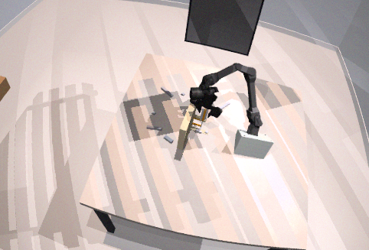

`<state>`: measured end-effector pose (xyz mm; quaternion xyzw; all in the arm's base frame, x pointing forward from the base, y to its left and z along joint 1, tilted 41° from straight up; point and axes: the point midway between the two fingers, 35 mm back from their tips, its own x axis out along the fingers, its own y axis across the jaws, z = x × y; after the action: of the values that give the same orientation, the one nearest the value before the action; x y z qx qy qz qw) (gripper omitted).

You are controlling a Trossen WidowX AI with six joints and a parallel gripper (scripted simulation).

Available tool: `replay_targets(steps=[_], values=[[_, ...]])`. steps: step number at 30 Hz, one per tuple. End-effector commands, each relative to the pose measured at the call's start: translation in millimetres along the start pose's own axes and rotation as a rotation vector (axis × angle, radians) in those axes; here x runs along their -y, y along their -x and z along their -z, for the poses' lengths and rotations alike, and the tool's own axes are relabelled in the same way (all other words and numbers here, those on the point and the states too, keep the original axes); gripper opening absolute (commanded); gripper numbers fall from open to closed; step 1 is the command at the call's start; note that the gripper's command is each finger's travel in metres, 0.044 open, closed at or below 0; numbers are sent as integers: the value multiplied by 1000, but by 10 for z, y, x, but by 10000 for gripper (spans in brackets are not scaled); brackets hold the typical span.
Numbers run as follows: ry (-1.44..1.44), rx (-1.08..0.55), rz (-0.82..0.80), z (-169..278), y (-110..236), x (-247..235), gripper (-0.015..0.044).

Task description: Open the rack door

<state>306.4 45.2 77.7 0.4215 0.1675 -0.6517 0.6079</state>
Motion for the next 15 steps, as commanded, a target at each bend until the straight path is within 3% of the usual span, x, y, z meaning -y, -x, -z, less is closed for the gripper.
replay_targets(steps=[1, 15], values=[[106, 0, 0, 0, -2, 1, 289], [799, 0, 0, 0, -2, 1, 289]])
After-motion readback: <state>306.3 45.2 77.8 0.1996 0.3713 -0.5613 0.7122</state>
